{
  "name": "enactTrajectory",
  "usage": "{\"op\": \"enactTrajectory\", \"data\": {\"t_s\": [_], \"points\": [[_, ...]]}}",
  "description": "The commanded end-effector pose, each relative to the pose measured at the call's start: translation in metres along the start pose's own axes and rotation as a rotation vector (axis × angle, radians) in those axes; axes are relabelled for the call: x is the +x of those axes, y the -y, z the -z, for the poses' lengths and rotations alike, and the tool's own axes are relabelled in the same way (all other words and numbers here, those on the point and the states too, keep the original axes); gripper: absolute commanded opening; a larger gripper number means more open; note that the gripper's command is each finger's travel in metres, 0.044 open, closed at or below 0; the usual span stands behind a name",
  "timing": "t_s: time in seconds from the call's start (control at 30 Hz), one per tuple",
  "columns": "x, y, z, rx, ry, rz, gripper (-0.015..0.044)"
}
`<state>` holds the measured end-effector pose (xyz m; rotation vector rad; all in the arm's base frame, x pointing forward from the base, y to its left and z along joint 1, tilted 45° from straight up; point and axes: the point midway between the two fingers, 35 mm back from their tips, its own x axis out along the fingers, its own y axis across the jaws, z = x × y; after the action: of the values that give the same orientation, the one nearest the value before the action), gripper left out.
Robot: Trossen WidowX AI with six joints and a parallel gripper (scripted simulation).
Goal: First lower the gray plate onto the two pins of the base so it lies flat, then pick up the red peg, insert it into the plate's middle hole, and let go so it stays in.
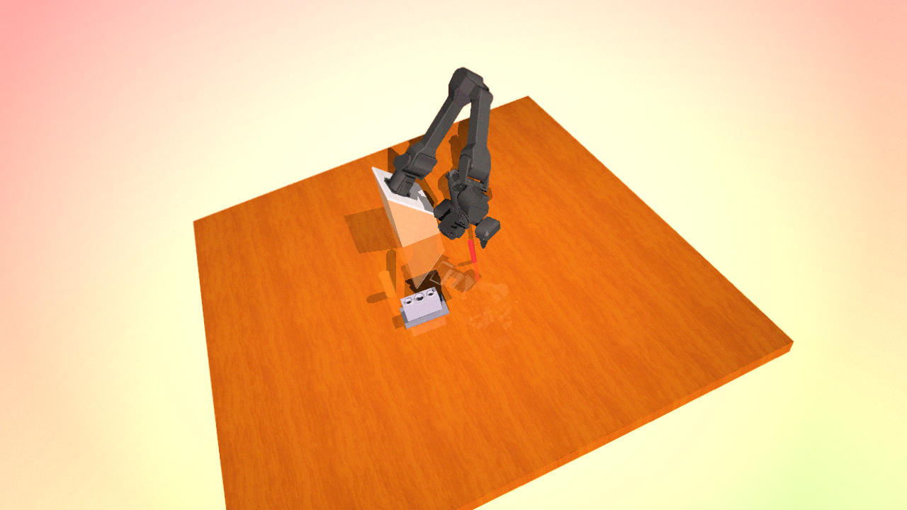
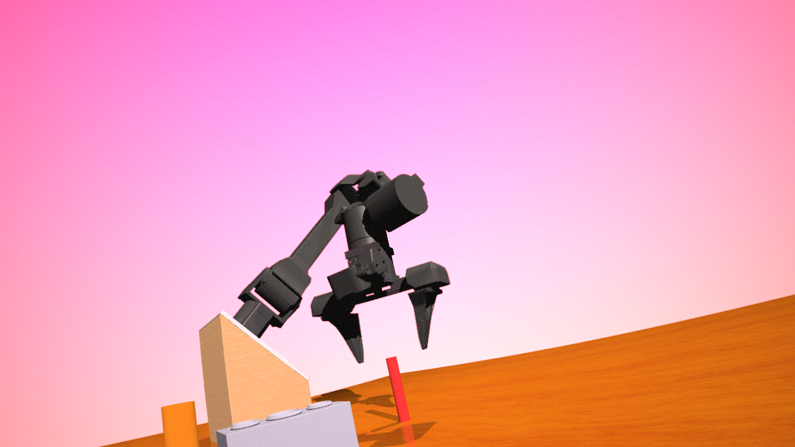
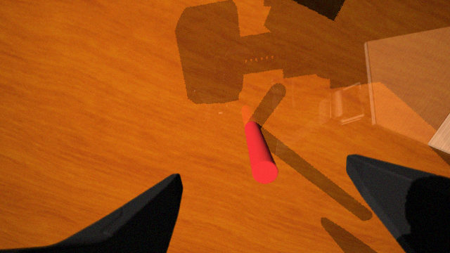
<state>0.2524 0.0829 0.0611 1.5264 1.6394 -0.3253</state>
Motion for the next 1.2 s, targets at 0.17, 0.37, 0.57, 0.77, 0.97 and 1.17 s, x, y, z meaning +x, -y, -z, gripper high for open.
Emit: {"op": "enactTrajectory", "data": {"t_s": [0.17, 0.37, 0.57, 0.77, 0.97, 1.17], "points": [[0.017, 0.001, 0.000, 0.010, -0.004, 0.002, 0.0440], [0.026, 0.001, 0.000, 0.010, -0.005, 0.002, 0.0440], [0.035, 0.002, 0.001, 0.010, -0.007, 0.001, 0.0440], [0.040, 0.002, 0.002, 0.010, -0.008, 0.000, 0.0414], [0.040, 0.002, 0.002, 0.010, -0.008, 0.000, 0.0256], [0.040, 0.002, 0.002, 0.010, -0.008, 0.000, 0.0099]]}}
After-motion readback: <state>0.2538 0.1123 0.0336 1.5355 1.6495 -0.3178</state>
